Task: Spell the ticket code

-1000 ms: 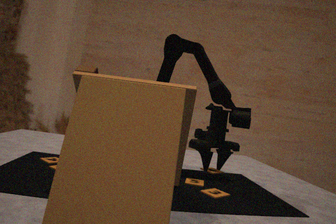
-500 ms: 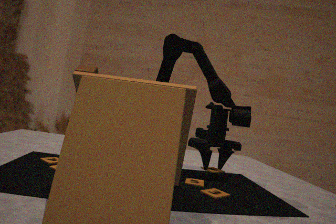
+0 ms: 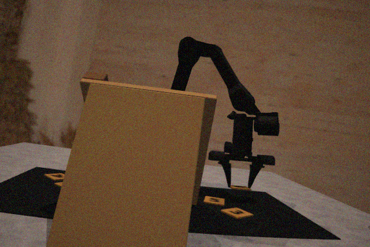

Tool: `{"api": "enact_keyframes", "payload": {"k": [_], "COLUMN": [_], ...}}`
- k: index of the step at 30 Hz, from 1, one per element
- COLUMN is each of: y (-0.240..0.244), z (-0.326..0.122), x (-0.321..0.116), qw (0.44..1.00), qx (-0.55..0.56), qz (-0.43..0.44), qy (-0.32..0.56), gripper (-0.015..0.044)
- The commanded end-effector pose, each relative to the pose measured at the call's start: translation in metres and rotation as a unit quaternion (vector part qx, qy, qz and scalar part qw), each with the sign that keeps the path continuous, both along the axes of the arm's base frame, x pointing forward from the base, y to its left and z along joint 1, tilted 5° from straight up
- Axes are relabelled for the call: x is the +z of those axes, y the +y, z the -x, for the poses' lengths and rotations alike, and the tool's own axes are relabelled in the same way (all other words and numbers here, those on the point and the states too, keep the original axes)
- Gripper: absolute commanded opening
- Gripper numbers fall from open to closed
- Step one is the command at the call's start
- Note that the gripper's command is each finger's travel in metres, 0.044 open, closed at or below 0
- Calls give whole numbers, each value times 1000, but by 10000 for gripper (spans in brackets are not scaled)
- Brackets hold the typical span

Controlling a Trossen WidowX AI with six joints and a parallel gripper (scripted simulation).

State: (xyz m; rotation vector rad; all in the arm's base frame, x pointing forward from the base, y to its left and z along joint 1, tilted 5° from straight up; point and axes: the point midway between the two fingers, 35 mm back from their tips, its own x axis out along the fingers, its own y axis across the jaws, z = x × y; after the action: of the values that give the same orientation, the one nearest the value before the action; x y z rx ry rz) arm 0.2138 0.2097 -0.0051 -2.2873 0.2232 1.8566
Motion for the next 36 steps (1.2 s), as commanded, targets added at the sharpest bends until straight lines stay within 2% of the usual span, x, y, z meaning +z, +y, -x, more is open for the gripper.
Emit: {"api": "enact_keyframes", "payload": {"k": [1, 18, 36], "y": [1, -5, -17], "z": [-12, -48, -85], "x": [6, 25, 47], "qw": [998, 938, 791], "qx": [-63, -323, -563], "qz": [-18, -97, -201], "qy": [-20, -80, -129], "gripper": [0, 0, 0]}}
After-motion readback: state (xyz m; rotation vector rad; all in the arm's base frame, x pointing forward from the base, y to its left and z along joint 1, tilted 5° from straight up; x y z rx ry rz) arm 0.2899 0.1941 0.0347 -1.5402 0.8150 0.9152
